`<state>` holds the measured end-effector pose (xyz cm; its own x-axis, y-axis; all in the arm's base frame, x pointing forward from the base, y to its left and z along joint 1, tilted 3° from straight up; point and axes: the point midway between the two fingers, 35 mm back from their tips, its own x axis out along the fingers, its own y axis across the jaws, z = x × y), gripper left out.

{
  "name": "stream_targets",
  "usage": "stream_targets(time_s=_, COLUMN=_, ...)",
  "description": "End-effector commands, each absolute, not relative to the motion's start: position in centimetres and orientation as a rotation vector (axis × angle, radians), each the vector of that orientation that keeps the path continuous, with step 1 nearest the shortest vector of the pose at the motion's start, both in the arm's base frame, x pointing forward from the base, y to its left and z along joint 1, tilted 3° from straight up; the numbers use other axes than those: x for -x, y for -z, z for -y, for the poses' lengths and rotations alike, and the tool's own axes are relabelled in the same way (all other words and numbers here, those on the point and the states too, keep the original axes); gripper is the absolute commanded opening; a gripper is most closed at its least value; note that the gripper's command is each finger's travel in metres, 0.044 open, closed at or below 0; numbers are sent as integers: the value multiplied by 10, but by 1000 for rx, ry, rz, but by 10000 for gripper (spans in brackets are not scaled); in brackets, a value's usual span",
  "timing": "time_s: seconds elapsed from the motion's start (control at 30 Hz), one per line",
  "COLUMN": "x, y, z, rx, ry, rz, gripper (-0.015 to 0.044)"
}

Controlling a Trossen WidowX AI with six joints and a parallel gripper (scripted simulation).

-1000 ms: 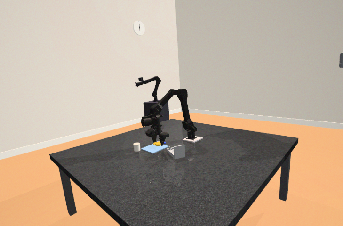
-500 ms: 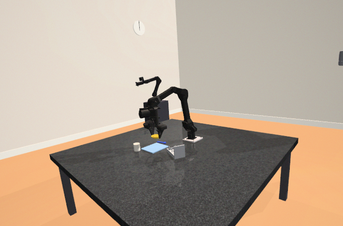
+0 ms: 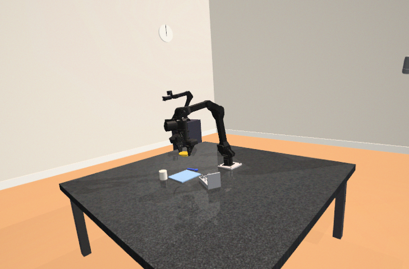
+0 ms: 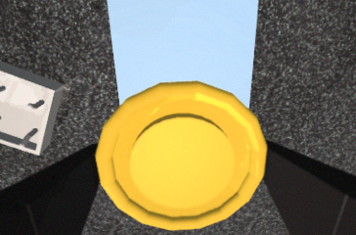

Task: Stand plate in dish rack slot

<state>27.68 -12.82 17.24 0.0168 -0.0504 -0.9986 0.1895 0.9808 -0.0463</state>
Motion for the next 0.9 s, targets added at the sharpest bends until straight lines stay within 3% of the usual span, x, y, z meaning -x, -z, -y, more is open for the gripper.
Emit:
stream_targets(time_s=0.0, x=-277, y=-190, z=128, rx=-110, ry=194, rz=-1538, gripper=0)
stream_targets(time_s=0.43, x=-275, y=-219, z=123, rx=-114, ry=198, rz=-1536, gripper=0)
stream_targets(time_s=0.87, x=-251, y=-212, z=24, rx=-426, ry=488, rz=-1490, gripper=0)
